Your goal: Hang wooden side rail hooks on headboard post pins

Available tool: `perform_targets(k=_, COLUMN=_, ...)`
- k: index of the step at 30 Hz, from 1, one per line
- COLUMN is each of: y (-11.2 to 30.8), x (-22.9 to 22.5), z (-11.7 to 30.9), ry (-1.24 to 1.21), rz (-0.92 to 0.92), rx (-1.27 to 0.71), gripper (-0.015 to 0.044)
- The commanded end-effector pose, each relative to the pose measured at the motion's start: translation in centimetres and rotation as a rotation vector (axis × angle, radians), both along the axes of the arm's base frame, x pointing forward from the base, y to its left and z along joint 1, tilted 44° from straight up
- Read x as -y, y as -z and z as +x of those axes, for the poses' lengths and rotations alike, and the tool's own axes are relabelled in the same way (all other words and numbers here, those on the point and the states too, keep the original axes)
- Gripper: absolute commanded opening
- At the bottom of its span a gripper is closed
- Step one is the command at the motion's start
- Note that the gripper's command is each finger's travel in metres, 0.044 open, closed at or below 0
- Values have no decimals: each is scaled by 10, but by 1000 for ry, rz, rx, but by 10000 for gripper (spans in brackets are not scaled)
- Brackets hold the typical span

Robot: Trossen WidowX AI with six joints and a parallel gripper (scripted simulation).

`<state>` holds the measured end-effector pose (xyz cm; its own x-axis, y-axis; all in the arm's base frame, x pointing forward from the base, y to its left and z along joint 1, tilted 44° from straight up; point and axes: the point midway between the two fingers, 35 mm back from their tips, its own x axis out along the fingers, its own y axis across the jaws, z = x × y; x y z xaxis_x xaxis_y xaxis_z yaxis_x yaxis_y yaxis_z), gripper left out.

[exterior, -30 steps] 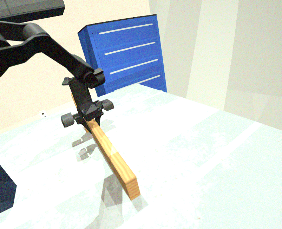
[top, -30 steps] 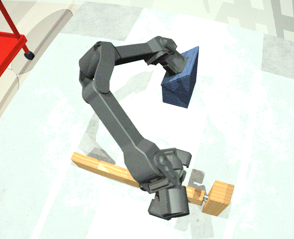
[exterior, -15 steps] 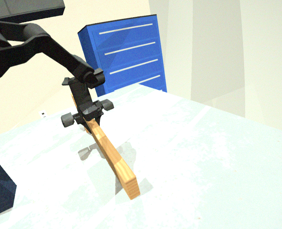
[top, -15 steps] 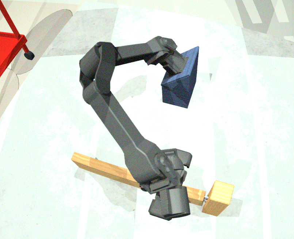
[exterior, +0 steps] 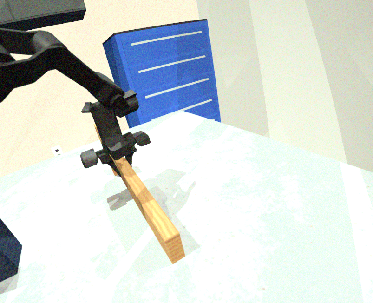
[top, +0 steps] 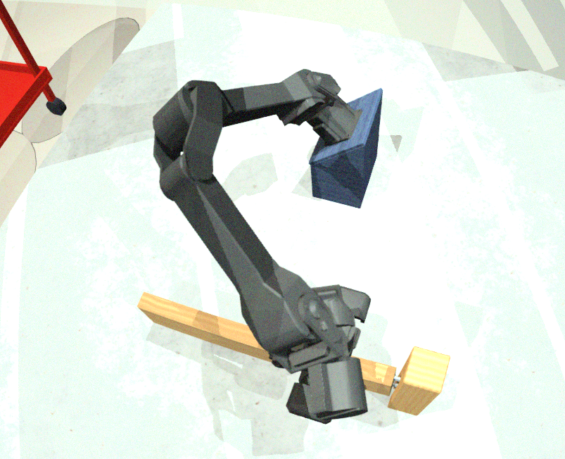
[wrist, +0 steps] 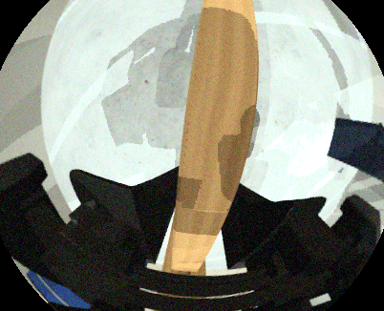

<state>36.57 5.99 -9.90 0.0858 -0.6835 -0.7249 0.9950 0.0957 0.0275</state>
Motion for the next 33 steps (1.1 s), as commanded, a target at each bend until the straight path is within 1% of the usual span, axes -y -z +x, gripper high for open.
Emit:
perform_targets(k=1, y=0, x=-4, z=-1, ry=-4, rz=3, rx=4, gripper=0)
perform_targets(k=33, y=3, x=-6, z=-1, ry=-4, rz=3, rx=4, gripper=0)
